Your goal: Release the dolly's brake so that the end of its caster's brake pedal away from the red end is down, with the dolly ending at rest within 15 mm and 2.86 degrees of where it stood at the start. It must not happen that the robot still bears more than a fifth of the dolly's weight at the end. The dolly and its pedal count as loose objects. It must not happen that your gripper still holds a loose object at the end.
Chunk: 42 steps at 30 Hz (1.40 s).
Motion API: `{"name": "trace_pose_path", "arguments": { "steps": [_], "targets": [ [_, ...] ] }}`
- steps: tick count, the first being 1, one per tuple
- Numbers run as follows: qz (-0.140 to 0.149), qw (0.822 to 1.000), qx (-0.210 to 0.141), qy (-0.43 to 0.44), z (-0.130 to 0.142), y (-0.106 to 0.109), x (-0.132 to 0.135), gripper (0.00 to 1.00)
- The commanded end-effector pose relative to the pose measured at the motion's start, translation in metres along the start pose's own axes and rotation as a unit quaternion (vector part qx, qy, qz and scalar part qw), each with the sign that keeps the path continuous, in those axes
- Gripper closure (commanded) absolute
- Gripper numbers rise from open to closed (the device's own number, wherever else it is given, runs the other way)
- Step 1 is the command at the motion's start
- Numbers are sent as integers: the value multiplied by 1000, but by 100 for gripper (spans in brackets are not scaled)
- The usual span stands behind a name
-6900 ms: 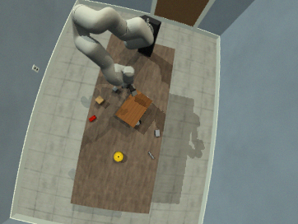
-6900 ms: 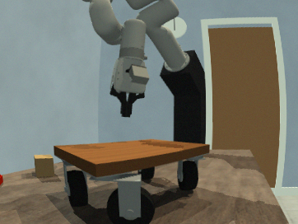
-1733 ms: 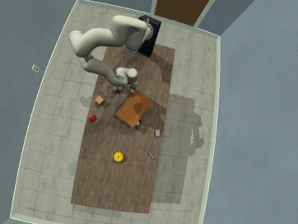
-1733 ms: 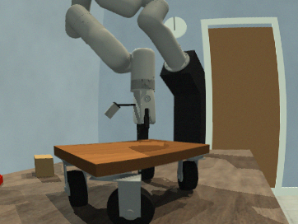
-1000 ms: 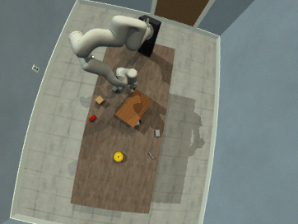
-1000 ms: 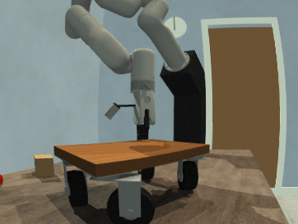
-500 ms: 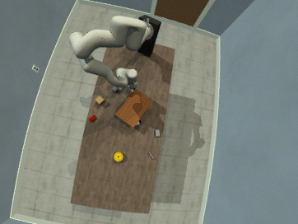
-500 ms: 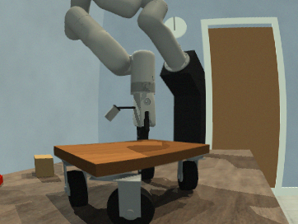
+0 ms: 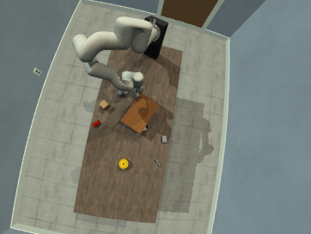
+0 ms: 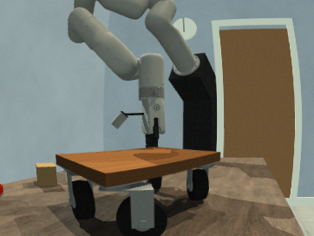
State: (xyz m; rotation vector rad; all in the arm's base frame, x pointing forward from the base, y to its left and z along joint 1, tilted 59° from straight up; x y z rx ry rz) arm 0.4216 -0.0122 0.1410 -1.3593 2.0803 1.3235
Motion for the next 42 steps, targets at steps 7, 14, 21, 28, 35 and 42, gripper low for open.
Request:
{"name": "trace_pose_path", "arguments": {
  "steps": [7,14,21,28,35,42],
  "targets": [
    [1,1000,4,-1,-4,-2,0,100],
    [1,1000,4,-1,-4,-2,0,100],
    [1,1000,4,-1,-4,3,0,100],
    [1,1000,4,-1,-3,21,0,100],
    [1,1000,4,-1,-3,54,0,100],
    [1,1000,4,-1,-3,71,0,100]
  ]
}}
Point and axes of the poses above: the point where the finger pads meet when closed, its own y axis back along the fingers, its own x axis across the jaws, z = x × y, the point moved 5 cm from there along y, back along the fingers, and after that the axes turned 13 degrees about -y, right-handed, at the moved point
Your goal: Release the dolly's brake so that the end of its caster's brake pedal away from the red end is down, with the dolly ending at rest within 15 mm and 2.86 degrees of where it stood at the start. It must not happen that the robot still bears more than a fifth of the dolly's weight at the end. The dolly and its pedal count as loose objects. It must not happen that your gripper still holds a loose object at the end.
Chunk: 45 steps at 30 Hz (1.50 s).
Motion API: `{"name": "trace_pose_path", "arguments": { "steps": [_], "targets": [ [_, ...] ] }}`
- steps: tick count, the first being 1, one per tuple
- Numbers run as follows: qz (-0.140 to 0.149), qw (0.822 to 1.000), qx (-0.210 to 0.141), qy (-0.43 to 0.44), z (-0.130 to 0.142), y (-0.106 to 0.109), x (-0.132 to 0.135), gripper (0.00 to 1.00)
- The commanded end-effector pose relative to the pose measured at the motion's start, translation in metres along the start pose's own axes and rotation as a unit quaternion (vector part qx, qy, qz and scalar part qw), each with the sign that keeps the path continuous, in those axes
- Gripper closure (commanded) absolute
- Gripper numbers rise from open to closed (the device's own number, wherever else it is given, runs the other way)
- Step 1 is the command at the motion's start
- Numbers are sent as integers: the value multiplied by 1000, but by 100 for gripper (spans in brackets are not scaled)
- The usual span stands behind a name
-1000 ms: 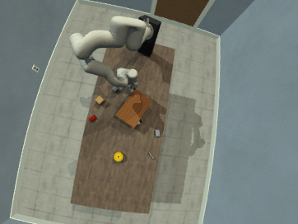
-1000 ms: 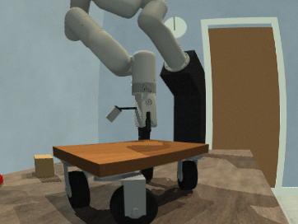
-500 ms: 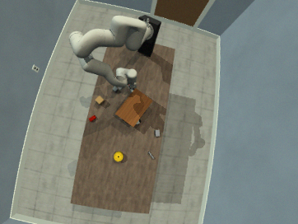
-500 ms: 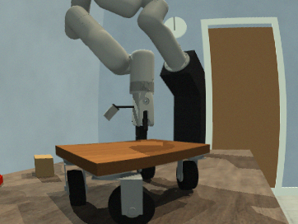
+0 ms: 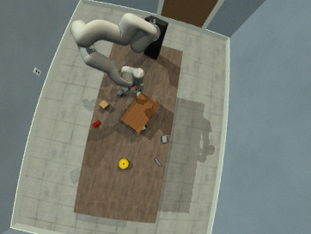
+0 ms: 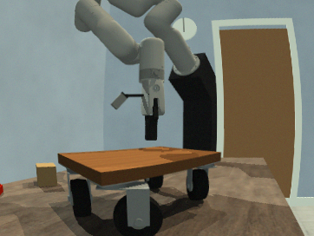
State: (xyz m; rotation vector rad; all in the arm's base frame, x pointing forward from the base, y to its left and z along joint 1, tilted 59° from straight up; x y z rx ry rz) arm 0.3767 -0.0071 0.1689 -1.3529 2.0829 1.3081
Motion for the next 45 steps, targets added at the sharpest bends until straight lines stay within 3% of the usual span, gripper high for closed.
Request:
{"name": "trace_pose_path", "arguments": {
  "steps": [1,45],
  "targets": [
    [2,1000,-3,0,-2,20,0,100],
    [2,1000,-3,0,-2,24,0,100]
  ]
}}
Point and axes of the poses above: the point where the finger pads meet when closed, its own y axis back along the fingers, its own x axis across the jaws, z = x × y, the point moved 5 cm from there along y, back along the fingers, and after that the axes turned 13 degrees about -y, right-handed, at the moved point
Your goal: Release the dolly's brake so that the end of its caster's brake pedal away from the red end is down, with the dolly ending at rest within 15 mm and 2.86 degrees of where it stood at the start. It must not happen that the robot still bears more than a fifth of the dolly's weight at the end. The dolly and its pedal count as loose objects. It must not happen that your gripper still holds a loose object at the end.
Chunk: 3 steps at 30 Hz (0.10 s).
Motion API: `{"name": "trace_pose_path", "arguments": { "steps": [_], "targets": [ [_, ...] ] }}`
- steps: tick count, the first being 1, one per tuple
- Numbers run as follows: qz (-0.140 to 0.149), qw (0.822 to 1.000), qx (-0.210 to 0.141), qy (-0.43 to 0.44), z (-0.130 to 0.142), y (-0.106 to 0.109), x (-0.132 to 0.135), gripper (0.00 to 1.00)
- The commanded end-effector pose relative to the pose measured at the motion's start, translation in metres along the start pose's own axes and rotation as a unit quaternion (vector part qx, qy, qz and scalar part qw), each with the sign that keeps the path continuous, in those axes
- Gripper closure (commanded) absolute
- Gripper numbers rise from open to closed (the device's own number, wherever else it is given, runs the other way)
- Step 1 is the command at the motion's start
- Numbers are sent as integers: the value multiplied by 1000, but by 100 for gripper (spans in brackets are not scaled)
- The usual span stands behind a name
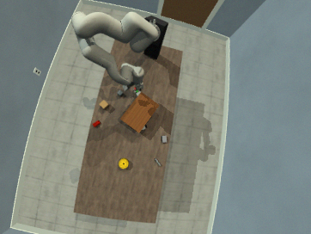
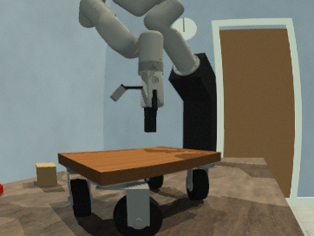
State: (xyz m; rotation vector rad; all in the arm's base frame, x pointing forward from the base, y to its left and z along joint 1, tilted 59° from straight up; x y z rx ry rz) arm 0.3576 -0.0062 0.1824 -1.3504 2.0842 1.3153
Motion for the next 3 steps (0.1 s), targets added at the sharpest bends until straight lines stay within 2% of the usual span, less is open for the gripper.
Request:
{"name": "trace_pose_path", "arguments": {
  "steps": [1,3],
  "targets": [
    [0,1000,0,0,0,0,0,100],
    [0,1000,0,0,0,0,0,100]
  ]
}}
Point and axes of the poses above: the point where the finger pads meet when closed, its own y axis back along the fingers, its own x axis across the jaws, z = x × y, the point moved 5 cm from there along y, back along the fingers, and after that the axes turned 13 degrees about -y, right-handed, at the moved point
